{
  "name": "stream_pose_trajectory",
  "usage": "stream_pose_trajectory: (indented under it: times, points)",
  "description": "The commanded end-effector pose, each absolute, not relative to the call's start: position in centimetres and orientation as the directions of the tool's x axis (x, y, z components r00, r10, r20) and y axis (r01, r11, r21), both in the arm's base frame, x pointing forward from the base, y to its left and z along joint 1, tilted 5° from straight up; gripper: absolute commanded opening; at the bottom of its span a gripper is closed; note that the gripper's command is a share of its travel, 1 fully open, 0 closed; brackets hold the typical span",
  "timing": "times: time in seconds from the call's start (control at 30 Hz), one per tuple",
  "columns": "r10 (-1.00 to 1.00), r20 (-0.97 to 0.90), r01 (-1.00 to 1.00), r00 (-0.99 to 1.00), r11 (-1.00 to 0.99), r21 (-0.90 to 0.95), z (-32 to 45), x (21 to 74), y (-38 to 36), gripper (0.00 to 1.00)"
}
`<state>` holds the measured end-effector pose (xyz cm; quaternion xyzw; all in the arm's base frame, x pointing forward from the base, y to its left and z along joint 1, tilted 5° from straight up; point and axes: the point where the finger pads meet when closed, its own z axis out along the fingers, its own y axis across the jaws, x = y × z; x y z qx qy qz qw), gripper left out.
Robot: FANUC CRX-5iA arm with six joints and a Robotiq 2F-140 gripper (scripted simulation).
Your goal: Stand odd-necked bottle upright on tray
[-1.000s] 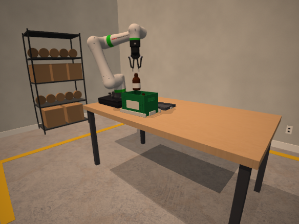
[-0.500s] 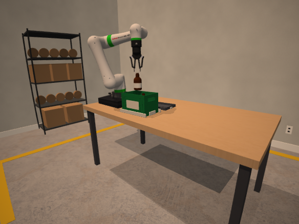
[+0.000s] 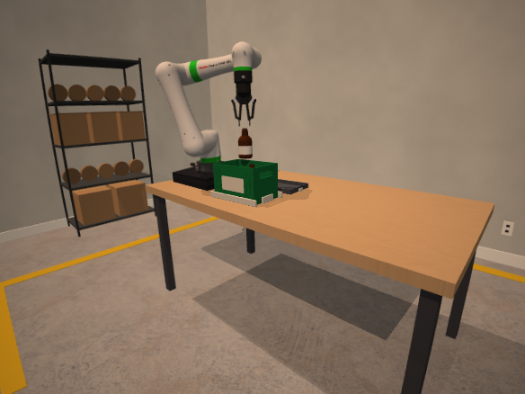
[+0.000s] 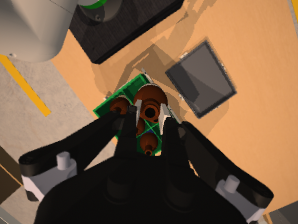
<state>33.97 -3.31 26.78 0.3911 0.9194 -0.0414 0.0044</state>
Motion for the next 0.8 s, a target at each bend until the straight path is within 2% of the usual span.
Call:
stream_pose_trajectory:
  times: [0.0,0.77]
  points:
    - [0.719,-0.042,0.720,-0.694,0.691,-0.072,26.8,34.3,-2.8,0.10]
    - [0.719,-0.042,0.720,-0.694,0.691,-0.072,26.4,36.7,1.6,0.10]
